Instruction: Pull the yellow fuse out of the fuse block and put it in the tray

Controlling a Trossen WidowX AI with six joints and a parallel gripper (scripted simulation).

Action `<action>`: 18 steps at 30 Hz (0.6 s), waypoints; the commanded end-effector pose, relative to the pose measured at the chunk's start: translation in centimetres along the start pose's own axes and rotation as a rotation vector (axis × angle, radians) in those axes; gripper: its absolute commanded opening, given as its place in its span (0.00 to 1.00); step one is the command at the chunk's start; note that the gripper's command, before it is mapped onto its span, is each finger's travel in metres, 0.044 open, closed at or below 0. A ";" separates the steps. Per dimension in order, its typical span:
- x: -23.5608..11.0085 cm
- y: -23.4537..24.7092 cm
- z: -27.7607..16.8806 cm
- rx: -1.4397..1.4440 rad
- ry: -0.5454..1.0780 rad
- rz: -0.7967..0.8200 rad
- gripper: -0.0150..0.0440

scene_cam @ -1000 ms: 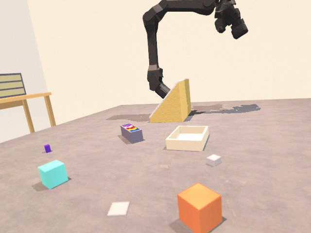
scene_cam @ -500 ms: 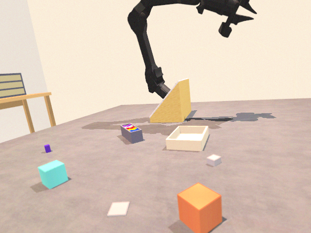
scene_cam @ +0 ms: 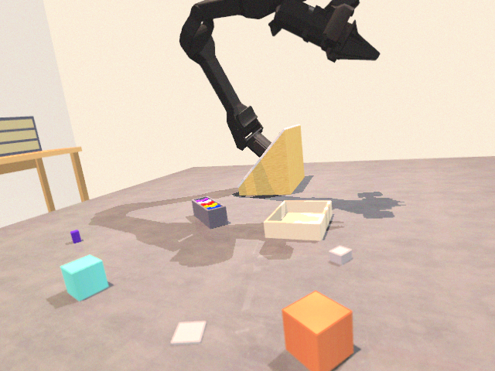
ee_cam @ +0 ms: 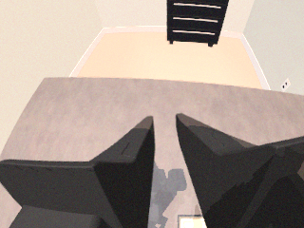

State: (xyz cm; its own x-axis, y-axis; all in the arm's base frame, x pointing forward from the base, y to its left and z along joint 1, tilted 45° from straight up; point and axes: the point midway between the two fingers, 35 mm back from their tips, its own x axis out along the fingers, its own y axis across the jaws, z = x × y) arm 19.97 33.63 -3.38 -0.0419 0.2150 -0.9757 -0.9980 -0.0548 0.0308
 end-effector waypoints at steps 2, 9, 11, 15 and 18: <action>-2.0 -4.6 -7.5 0.498 0.161 -0.150 0.38; -5.5 -7.9 -16.0 1.027 0.289 -0.368 0.38; -6.7 -8.4 -18.5 1.175 0.321 -0.440 0.38; -9.0 -8.8 -23.5 1.475 0.381 -0.604 0.38; -10.7 -8.6 -27.0 1.680 0.417 -0.738 0.38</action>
State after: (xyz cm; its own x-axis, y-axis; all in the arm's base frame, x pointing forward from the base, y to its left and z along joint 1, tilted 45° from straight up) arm 30.56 11.80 -0.23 0.1581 -0.3267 -0.9318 -0.1796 0.9184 -0.3525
